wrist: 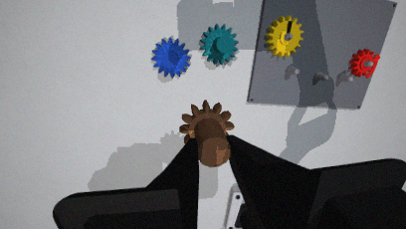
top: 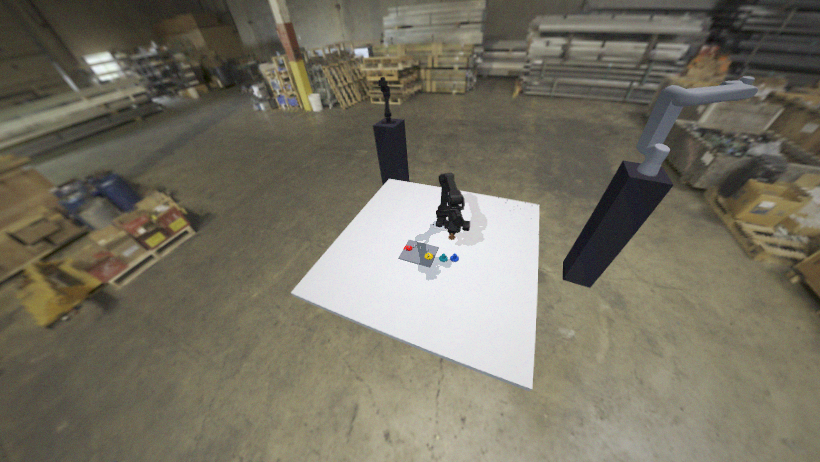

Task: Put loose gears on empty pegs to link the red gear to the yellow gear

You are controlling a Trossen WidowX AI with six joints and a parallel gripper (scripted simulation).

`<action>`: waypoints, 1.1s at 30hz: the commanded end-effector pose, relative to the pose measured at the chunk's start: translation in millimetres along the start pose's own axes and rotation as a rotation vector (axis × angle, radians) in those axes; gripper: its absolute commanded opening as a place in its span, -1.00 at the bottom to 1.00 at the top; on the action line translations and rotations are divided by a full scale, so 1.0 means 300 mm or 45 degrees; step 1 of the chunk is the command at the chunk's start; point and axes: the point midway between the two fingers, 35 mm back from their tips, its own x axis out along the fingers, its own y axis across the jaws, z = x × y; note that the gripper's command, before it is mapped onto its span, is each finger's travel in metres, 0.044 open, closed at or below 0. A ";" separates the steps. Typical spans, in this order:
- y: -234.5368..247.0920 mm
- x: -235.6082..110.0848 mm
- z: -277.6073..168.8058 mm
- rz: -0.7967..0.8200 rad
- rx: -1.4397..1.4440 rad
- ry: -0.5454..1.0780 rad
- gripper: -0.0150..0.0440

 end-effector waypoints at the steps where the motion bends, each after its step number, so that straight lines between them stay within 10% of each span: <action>1: -0.024 0.009 0.015 0.000 0.010 -0.005 -0.49; 33: -0.244 0.079 0.082 -0.011 0.052 0.000 -0.49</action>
